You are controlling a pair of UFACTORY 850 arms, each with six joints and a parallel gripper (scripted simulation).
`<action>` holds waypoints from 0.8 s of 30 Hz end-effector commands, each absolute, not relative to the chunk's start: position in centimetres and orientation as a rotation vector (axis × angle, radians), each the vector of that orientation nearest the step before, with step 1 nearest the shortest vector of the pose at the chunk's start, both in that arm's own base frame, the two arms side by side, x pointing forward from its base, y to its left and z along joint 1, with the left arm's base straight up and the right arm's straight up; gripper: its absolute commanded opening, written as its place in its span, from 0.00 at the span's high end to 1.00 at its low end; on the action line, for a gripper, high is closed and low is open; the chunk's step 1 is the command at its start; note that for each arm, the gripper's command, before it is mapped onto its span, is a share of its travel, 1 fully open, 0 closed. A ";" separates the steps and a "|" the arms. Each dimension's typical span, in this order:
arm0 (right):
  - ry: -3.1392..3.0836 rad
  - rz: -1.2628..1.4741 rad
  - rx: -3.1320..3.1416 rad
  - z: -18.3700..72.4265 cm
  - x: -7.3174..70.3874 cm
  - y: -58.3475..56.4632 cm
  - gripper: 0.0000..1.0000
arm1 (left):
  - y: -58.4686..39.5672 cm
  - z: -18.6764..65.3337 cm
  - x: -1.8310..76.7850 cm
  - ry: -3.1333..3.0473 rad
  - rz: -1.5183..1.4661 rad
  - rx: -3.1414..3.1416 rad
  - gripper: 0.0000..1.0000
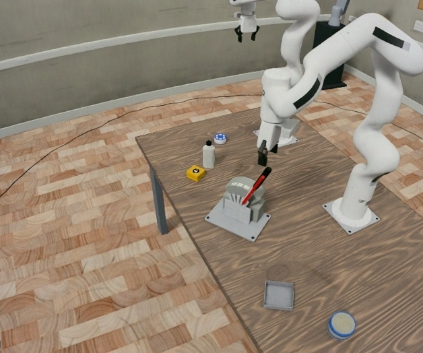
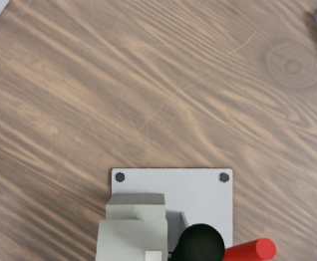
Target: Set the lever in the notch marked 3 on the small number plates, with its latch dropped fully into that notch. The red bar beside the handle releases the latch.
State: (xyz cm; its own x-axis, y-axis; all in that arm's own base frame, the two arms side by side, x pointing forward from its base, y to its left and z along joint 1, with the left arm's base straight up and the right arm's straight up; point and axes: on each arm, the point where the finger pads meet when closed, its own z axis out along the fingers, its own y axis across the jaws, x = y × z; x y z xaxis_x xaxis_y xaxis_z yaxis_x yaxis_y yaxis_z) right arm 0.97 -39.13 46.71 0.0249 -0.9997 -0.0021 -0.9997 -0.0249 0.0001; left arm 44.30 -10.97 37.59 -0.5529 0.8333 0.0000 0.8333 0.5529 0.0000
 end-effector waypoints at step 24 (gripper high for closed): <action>2.194 0.000 -2.249 46.8 1.0 -39.2 0.00 | -11.0 35.7 44.4 -2.770 -0.001 -1.486 0.00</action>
